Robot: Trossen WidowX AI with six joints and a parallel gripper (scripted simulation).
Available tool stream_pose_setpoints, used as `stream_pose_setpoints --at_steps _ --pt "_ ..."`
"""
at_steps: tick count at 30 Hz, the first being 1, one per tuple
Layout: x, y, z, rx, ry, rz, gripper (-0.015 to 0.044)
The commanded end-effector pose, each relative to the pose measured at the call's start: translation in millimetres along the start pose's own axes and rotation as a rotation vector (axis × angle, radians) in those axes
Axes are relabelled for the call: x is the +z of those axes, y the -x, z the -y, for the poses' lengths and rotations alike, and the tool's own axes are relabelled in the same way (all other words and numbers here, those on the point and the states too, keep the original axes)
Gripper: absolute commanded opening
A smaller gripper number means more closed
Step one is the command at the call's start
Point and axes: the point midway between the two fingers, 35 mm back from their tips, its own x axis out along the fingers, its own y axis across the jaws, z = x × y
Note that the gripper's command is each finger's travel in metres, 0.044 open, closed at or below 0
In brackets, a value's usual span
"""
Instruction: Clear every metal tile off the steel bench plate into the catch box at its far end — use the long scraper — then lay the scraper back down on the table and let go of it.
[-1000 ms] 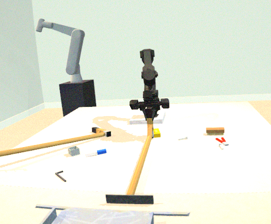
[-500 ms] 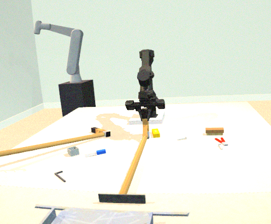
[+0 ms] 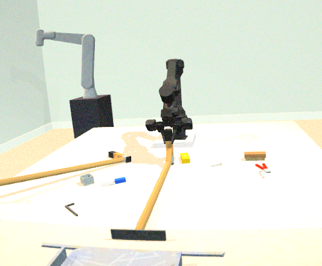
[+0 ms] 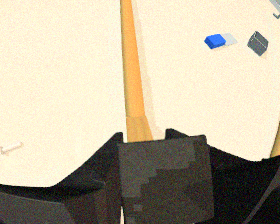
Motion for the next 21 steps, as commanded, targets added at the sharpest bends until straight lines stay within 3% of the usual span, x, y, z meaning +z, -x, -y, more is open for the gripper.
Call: stream_pose_setpoints --at_steps 1,21 --pt "2.0 -0.3 2.7 -0.003 -0.002 0.006 0.0000" --pt "27.1 -18.1 7.6 -0.007 -0.006 0.012 0.0000"
